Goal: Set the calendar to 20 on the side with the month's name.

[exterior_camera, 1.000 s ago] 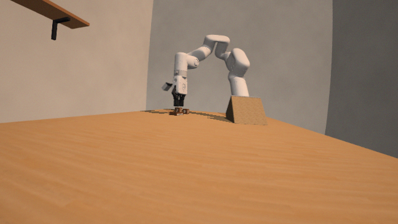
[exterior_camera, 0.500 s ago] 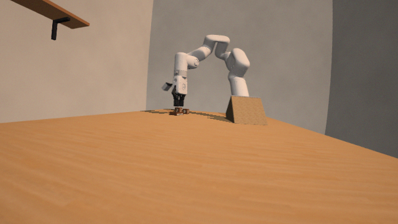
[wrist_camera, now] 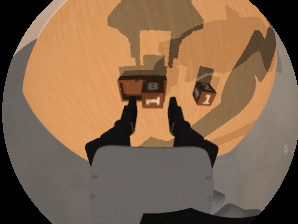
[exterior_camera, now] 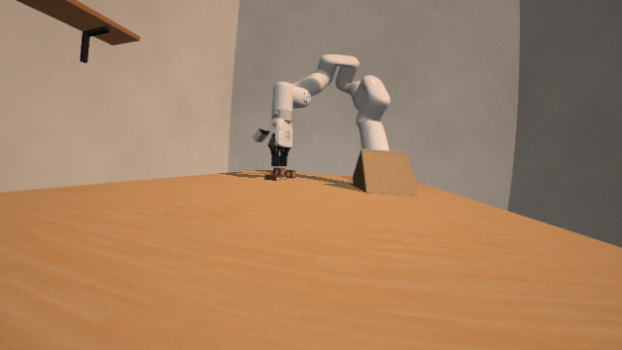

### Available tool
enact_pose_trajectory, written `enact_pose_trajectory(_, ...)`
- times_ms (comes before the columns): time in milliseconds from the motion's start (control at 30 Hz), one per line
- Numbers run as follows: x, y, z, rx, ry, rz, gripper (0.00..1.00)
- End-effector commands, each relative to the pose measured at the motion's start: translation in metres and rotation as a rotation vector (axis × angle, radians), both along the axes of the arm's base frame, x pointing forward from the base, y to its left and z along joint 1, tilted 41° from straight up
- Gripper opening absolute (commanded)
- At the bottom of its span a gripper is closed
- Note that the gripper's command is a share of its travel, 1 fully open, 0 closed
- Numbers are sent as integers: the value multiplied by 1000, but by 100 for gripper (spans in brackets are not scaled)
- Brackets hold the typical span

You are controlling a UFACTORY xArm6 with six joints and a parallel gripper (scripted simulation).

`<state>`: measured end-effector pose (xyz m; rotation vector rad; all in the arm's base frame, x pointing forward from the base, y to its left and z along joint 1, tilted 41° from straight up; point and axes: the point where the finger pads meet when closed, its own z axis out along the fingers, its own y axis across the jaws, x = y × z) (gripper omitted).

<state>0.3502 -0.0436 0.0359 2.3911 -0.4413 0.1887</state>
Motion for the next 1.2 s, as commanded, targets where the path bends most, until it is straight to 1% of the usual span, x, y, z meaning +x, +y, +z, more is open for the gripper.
enact_pose_trajectory(0,1,0,0,1,-3,1,49)
enact_pose_trajectory(167,1,-2,-3,1,-3,1,49)
enact_pose_trajectory(667,2,-17,-19,1,-3,1,49)
enact_pose_trajectory(1167,2,-18,-20,1,-3,1,49)
